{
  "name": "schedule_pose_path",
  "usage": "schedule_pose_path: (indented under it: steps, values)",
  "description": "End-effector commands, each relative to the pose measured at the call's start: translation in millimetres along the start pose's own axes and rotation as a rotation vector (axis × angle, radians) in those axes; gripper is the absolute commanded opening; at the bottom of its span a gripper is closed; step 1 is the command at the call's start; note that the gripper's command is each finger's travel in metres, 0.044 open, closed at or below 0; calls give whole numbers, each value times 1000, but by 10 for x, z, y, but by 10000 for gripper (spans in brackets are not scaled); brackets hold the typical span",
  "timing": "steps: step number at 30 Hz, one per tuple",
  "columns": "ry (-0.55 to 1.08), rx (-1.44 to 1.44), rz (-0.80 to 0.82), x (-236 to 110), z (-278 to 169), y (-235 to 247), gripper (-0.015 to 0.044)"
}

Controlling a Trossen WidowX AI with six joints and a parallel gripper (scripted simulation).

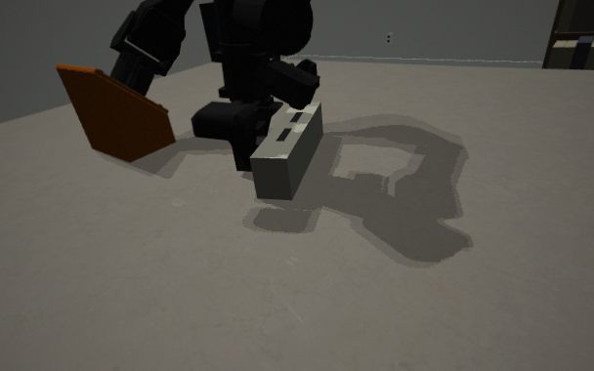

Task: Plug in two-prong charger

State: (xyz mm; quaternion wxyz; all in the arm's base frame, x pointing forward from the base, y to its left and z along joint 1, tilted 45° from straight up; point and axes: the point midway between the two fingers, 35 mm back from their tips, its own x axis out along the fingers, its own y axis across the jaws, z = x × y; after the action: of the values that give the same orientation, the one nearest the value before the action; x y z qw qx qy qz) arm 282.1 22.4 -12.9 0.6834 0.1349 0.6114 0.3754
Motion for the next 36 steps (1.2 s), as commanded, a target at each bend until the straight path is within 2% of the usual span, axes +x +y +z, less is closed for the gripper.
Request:
schedule_pose_path:
  steps: [1,36]
  values:
    - [-20,-23,-3,12,75,4,0]
    - [-20,-23,-3,-14,61,5,0]
